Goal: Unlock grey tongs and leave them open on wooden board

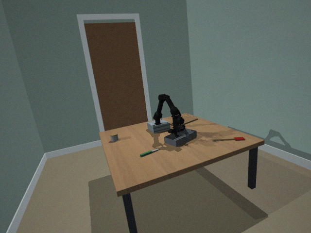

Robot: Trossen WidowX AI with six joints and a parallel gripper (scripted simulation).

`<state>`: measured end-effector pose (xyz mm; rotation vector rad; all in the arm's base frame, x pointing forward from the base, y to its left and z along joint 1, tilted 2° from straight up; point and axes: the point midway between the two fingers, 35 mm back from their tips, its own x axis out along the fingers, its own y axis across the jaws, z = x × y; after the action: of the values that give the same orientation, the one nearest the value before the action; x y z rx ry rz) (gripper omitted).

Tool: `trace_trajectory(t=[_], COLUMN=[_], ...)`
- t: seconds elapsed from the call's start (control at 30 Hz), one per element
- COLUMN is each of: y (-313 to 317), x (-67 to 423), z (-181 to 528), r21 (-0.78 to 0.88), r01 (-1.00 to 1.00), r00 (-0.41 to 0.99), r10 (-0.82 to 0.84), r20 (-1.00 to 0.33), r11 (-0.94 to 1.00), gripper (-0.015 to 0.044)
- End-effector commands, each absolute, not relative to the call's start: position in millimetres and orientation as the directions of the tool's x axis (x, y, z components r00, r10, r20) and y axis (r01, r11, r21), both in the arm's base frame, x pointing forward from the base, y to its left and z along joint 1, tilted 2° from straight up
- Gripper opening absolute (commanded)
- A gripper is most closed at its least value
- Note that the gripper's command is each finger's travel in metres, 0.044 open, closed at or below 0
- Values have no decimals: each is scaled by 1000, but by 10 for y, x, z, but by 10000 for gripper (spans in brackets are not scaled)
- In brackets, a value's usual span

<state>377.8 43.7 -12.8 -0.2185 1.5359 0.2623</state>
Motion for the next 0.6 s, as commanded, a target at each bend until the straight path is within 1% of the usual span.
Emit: trace_trajectory(t=[0.0, 0.17, 0.2, 0.43, 0.57], y=[437, 437, 436, 415, 414], x=[3780, 3784, 3791, 3767, 3762], z=[-121, -90, -35, 815, 846], r21=[24, 24, 23, 19, 19], r01=[-303, -302, -302, -297, -297], r00=[18, 18, 18, 20, 20], r10=[31, 30, 30, 26, 26], r20=[-999, -999, -999, -999, -999], r11=[953, 953, 953, 955, 955], gripper=[-1, -133, -150, -150, -150])
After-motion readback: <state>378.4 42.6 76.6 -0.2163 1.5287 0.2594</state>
